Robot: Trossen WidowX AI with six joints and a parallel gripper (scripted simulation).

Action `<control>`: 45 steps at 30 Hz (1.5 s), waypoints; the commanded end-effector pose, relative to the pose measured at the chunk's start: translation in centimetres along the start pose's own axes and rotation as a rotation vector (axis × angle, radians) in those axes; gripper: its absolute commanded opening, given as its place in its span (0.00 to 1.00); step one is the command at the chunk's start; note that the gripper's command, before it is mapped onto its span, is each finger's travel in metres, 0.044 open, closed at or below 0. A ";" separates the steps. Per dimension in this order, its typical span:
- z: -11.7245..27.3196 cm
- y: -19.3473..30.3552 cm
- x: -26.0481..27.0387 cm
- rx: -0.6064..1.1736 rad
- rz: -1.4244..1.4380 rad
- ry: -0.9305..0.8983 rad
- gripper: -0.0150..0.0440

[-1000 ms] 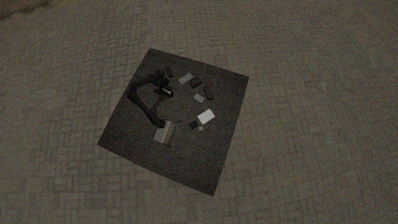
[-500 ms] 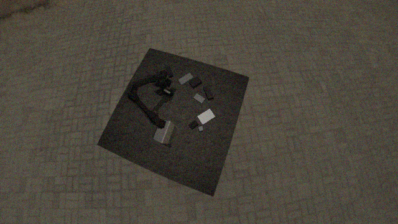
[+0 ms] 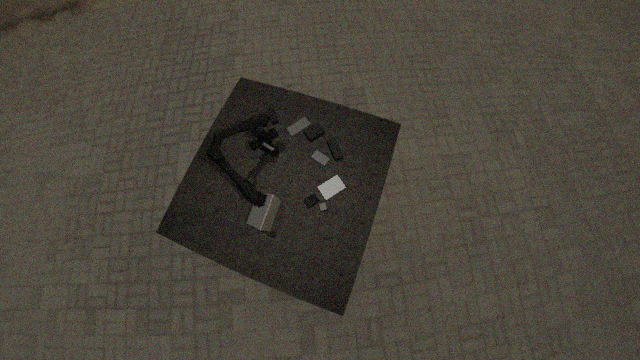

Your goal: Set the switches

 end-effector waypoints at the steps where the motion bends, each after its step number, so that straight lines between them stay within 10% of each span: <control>1: 0.2 -0.4 -0.3 0.015 -0.231 0.001 0.51; 7: 0.6 -0.9 -0.6 0.041 -0.669 0.003 0.25; 45: 3.0 -3.2 -2.1 0.114 -3.419 0.345 0.25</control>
Point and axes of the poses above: the point midway between the two fingers, 35 mm back from their tips, its own z axis back along the fingers, its own x axis across the jaws, y = z × x, the point moved 7 cm from there along z, back along the fingers, and after that the axes turned 8 degrees about -z, right-handed, at the moved point
